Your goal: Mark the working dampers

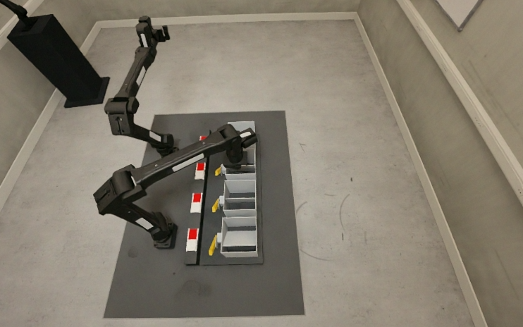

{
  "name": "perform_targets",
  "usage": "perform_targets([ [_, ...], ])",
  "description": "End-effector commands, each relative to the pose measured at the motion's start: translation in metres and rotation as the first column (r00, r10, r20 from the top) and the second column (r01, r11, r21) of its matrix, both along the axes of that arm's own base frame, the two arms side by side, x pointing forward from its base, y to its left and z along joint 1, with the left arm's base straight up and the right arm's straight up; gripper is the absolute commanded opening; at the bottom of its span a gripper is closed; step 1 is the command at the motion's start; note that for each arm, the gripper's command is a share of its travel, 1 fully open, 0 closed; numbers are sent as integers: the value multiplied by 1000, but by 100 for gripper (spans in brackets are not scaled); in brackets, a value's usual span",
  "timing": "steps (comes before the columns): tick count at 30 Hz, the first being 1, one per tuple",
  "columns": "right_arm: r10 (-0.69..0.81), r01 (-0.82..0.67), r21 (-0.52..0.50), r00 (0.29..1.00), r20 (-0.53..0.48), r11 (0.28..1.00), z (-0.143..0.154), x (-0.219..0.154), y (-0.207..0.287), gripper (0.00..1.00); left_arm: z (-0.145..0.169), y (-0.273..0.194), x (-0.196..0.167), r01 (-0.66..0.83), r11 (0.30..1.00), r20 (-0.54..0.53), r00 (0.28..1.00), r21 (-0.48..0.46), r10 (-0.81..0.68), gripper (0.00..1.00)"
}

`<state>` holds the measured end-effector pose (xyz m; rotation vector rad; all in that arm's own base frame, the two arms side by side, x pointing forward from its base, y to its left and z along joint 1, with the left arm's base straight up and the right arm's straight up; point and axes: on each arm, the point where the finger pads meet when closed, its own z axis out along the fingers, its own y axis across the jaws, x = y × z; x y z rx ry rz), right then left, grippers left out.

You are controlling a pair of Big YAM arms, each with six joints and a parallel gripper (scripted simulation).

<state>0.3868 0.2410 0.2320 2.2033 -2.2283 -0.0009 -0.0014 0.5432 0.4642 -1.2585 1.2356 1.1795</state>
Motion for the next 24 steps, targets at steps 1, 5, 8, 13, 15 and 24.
perform_targets([
  [1,13,-14,25,999,37,1000,12,5,5,0,36,2,-4,-3,999,-13,1000,53,4,100],
  [5,13,-13,21,999,31,1000,9,4,4,0,36,2,-4,-3,999,-13,1000,53,4,100],
  [8,13,-14,24,999,36,1000,11,6,5,0,36,2,-4,-3,999,-13,1000,53,4,100],
  [13,10,-11,28,999,42,1000,14,-4,6,0,36,2,-4,-3,999,-13,1000,53,4,100],
  [15,3,-4,30,999,41,1000,13,-19,6,0,36,2,-4,-3,999,-13,1000,53,4,100],
  [24,3,-4,15,1000,19,1000,9,-167,3,0,36,2,-4,-3,999,-13,1000,53,4,100],
])
